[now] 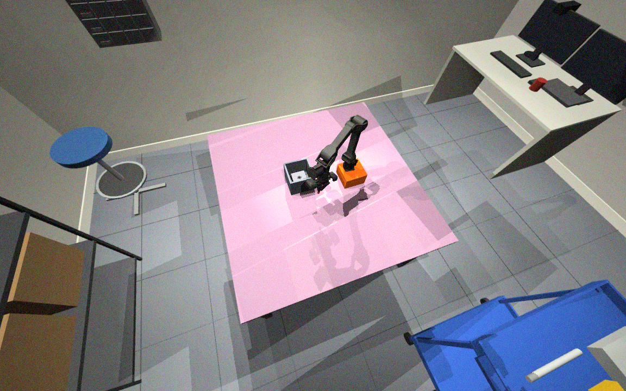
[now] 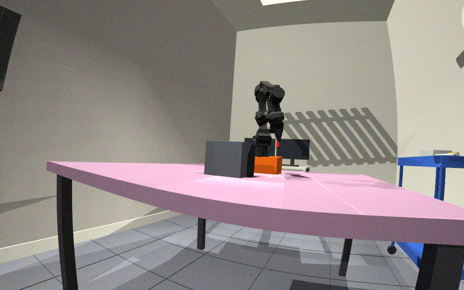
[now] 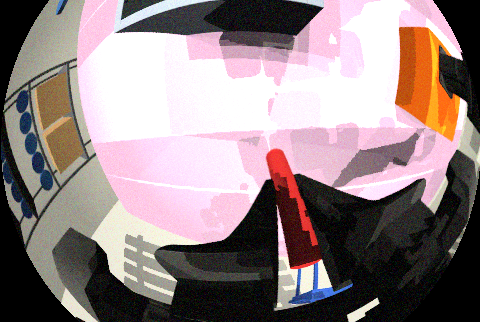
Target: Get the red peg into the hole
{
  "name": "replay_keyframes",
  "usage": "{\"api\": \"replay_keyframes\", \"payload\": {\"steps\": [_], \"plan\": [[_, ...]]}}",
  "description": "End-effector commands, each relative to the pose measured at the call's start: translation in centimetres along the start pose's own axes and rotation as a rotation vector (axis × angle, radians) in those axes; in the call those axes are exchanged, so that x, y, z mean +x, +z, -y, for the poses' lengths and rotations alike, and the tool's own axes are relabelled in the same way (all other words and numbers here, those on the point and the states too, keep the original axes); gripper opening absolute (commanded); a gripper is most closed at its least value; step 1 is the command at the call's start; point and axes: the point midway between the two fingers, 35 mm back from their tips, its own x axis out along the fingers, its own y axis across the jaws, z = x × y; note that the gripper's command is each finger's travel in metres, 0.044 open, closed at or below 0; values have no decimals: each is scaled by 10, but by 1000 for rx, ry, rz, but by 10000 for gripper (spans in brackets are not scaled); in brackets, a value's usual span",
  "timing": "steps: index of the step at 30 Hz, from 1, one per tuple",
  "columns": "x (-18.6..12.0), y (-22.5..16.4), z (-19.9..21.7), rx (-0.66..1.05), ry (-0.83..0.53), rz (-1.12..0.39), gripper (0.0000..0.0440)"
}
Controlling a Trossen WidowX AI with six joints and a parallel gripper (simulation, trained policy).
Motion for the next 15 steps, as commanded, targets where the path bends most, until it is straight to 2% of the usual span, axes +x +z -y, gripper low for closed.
{"api": "replay_keyframes", "payload": {"steps": [1,7,15], "plan": [[-16,8,-10,-6,35,18,0],[-37,31,-22,-3,62,66,0],[-48,64,-26,19,55,133,0]]}}
